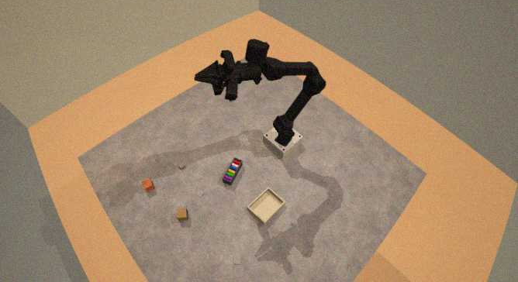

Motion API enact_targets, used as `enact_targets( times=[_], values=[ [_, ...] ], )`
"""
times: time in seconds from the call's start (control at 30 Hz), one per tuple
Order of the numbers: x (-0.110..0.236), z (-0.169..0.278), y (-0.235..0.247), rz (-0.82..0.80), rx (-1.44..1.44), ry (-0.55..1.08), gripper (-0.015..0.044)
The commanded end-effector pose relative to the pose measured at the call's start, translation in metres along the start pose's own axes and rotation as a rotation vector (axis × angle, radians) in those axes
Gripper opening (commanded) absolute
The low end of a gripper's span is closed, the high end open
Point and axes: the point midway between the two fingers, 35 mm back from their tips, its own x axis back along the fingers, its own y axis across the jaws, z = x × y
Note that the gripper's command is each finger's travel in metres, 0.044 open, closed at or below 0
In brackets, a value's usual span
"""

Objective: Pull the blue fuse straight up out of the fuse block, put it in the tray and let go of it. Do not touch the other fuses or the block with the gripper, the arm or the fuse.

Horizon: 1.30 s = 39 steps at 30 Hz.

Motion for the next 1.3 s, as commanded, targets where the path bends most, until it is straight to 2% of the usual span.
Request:
enact_targets(
  times=[0.0,0.2,0.4,0.57,0.83,0.9,1.27],
  values=[
    [-0.023,-0.039,0.063,-0.199,0.031,-0.124,0.0062],
    [-0.032,-0.091,0.149,-0.473,0.074,-0.296,0.0062],
    [-0.011,-0.143,0.235,-0.77,0.127,-0.492,0.0062],
    [0.027,-0.178,0.298,-1.021,0.175,-0.664,0.0062],
    [0.119,-0.222,0.363,-1.415,0.251,-0.945,0.0062],
    [0.127,-0.223,0.366,-1.447,0.259,-0.967,0.0062],
    [0.122,-0.223,0.369,-1.447,0.259,-0.966,0.0062]
  ],
)
